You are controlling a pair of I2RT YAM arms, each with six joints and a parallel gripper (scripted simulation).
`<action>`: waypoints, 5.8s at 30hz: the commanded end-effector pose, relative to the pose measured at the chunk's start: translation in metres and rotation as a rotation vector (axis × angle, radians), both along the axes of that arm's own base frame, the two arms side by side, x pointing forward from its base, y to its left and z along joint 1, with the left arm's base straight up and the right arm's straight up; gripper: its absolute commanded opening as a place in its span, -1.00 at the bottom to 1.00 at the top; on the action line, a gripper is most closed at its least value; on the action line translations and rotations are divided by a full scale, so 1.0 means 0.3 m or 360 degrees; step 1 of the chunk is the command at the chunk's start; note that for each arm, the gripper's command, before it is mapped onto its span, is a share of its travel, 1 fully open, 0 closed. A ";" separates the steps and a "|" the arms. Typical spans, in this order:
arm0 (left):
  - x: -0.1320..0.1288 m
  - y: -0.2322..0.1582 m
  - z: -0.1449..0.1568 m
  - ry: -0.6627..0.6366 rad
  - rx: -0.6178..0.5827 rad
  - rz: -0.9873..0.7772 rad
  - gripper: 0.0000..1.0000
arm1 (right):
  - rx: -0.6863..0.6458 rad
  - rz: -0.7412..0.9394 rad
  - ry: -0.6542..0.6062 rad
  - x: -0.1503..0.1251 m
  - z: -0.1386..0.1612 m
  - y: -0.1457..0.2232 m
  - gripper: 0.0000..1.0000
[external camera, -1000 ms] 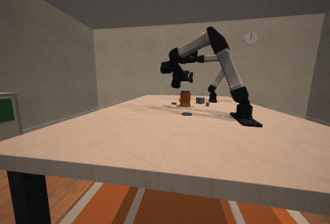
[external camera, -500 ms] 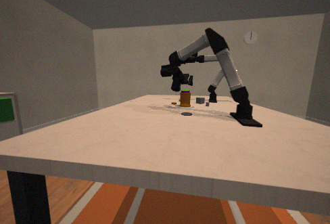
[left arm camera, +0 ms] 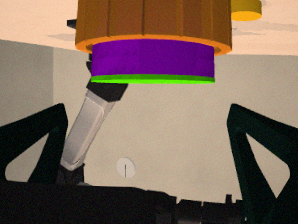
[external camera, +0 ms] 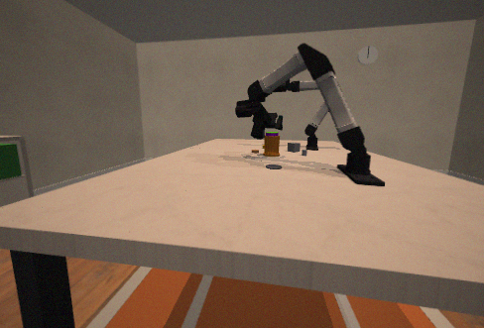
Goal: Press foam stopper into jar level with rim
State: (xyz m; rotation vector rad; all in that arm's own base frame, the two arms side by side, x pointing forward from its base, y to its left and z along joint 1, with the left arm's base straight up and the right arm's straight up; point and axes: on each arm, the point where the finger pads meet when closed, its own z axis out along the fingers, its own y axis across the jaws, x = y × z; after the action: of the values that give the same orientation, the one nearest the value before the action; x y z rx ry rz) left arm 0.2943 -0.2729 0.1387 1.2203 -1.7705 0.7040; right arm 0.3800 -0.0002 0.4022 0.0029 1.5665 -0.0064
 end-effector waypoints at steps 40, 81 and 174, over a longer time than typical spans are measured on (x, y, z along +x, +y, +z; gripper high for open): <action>-0.016 -0.011 -0.250 0.0000 0.0007 -0.0023 0.96 | -0.0011 0.0001 -0.0065 -0.009 0.045 0.005 -1.00; 0.047 -0.003 -0.172 -0.0091 -0.0058 0.0010 0.28 | 0.0007 0.0056 0.0054 0.020 -0.011 0.039 -1.00; 0.047 -0.003 -0.172 -0.0091 -0.0058 0.0010 0.28 | -0.1078 0.1452 0.1876 -0.600 -0.803 1.198 -1.00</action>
State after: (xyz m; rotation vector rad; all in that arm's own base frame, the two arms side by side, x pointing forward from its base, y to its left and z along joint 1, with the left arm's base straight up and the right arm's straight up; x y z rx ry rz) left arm 0.2959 -0.2737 0.0681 1.2193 -1.7809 0.7113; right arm 0.1978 0.3636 0.1573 -1.4885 2.5094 0.1938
